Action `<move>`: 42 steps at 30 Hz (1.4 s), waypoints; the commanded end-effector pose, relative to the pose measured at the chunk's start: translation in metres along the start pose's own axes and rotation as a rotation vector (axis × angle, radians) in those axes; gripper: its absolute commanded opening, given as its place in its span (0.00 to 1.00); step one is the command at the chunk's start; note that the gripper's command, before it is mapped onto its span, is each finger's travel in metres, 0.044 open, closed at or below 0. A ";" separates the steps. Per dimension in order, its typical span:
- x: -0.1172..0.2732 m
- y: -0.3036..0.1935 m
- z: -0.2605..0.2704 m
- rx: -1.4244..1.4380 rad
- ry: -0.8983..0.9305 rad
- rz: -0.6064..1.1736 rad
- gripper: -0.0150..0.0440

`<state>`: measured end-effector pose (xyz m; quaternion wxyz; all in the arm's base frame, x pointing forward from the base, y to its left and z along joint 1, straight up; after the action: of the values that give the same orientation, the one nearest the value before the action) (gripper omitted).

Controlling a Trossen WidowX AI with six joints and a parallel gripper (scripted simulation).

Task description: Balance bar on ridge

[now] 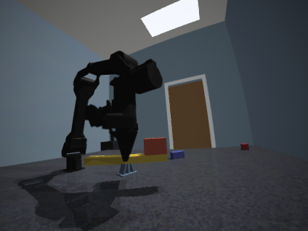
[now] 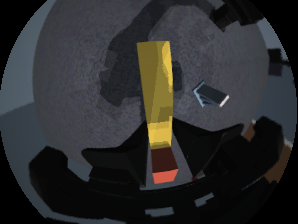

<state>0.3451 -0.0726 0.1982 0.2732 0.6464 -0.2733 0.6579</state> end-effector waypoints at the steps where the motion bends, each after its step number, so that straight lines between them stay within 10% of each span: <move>1: 0.015 0.000 0.000 -0.003 0.009 0.008 0.25; 42: 0.055 0.004 -0.099 0.456 0.004 0.009 0.25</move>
<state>0.2825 -0.0120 0.2511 0.1433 0.6863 -0.1438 0.6984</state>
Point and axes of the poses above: the point midway between the two fingers, 35 mm back from their tips, its own x axis back along the fingers, its own z axis across the jaws, y = z × x, the point moved 8 cm from there along x, back along the fingers, and after that the axes turned 14 degrees about x, right-handed, at the moved point
